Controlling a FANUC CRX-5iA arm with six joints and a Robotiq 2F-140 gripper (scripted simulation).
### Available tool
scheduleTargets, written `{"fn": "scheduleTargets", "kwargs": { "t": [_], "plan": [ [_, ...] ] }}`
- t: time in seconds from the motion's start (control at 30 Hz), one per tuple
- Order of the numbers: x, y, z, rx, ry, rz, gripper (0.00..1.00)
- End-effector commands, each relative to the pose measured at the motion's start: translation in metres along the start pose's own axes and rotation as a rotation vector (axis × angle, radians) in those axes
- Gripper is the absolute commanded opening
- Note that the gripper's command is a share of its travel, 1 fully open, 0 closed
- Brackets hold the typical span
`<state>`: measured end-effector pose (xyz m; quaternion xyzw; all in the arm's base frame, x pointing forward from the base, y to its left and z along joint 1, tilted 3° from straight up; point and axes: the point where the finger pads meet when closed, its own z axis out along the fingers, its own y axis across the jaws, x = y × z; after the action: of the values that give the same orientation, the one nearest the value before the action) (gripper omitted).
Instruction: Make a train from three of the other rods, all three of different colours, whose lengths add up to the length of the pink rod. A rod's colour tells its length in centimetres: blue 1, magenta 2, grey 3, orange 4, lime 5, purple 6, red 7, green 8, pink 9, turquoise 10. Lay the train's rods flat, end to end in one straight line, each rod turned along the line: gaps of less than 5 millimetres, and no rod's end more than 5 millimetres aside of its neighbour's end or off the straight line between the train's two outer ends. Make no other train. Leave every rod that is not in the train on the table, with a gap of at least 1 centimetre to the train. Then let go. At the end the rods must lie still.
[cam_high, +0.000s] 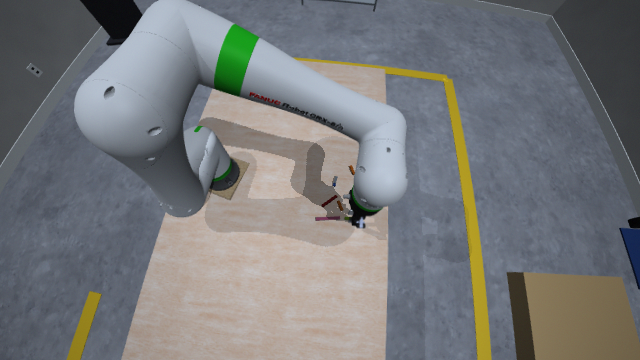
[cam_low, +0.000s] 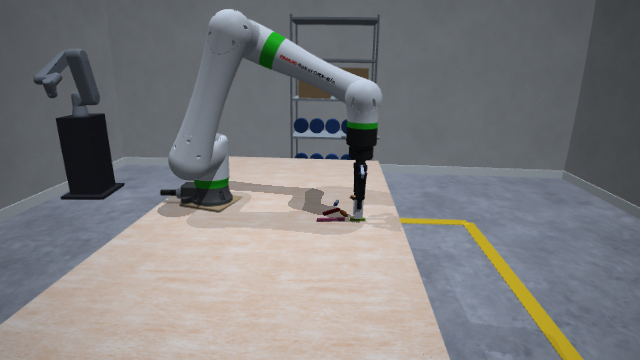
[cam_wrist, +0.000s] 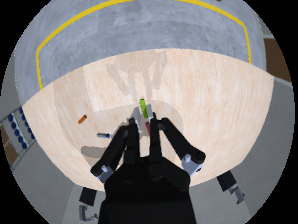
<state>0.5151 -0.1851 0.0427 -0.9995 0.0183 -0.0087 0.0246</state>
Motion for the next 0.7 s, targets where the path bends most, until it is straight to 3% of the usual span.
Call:
{"fn": "scheduleTargets", "kwargs": {
  "t": [0.0,0.67],
  "plan": [
    [0.0,0.0,0.001,0.0,0.0,0.0,0.15],
    [0.0,0.0,0.014,0.0,0.0,0.0,0.15]
  ]
}}
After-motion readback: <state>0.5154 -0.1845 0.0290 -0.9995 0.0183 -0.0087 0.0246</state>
